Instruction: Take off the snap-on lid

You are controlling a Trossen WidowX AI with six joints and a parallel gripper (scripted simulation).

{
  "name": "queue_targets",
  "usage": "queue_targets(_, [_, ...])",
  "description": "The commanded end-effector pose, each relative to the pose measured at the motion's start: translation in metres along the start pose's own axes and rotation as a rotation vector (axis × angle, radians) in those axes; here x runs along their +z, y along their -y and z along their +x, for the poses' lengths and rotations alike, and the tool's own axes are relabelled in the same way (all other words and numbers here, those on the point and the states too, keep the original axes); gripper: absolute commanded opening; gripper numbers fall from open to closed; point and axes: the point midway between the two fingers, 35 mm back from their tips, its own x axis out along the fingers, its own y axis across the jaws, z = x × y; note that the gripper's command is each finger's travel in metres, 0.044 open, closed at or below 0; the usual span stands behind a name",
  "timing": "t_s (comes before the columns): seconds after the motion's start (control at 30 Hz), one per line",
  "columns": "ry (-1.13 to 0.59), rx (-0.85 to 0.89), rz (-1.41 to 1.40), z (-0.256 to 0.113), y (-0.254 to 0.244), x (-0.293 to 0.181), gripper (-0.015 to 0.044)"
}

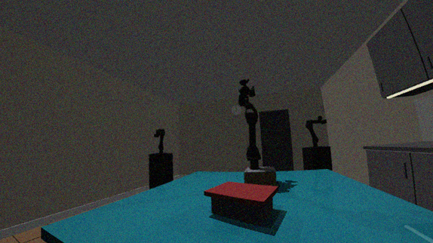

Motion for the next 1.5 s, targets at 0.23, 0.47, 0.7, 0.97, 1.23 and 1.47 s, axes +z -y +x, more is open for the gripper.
queue_targets(0.23, [0.188, 0.070, 0.317, -0.031, 0.009, 0.050, 0.0235])
queue_targets(0.47, [0.365, 0.208, 0.661, -0.075, 0.016, 0.101, 0.0235])
queue_targets(0.7, [0.547, 0.413, 1.045, -0.137, 0.037, 0.146, 0.0235])
queue_targets(0.97, [0.768, 0.806, 1.502, -0.242, 0.083, 0.183, 0.0235])
queue_targets(1.23, [0.912, 1.173, 1.763, -0.331, 0.127, 0.177, 0.0235])
queue_targets(1.47, [1.010, 1.564, 1.915, -0.409, 0.168, 0.152, 0.0235])
